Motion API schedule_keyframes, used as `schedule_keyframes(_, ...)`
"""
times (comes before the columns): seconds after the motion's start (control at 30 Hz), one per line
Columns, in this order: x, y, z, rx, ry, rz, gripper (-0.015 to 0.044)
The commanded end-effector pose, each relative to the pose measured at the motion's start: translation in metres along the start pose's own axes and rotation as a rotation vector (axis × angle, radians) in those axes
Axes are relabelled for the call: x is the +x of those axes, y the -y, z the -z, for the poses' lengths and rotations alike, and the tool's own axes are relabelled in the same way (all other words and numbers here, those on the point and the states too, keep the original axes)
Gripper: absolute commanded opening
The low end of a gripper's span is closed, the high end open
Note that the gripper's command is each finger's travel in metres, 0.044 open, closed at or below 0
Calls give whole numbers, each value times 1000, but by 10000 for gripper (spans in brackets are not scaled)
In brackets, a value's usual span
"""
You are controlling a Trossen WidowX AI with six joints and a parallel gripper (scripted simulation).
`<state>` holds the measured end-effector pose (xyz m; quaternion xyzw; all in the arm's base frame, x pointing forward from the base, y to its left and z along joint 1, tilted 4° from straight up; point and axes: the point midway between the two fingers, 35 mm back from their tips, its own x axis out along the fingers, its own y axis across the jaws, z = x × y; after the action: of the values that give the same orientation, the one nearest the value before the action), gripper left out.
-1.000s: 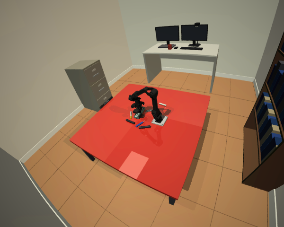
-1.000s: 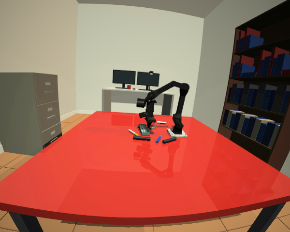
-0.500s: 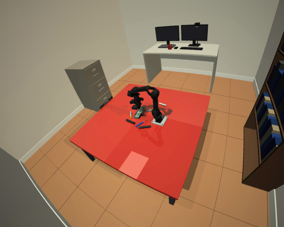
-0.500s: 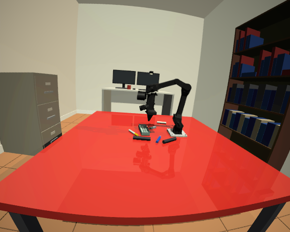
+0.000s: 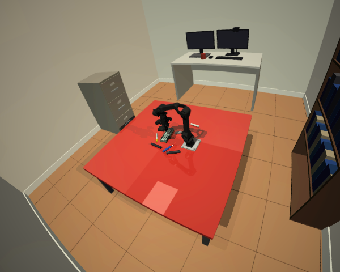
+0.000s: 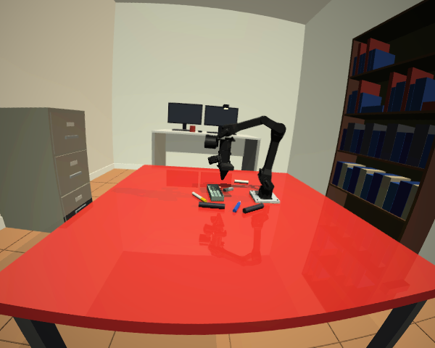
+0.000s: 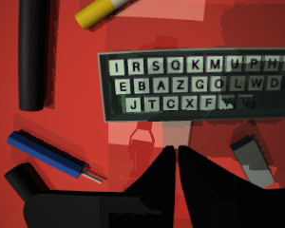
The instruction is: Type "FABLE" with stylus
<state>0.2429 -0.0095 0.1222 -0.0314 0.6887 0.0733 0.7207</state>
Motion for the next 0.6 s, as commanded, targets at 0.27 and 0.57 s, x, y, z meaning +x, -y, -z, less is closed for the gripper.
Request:
schedule_keyframes(0.27,0,0,0,0,0,0,53)
schedule_keyframes(0.57,12,-41,4,534,-107,81,150)
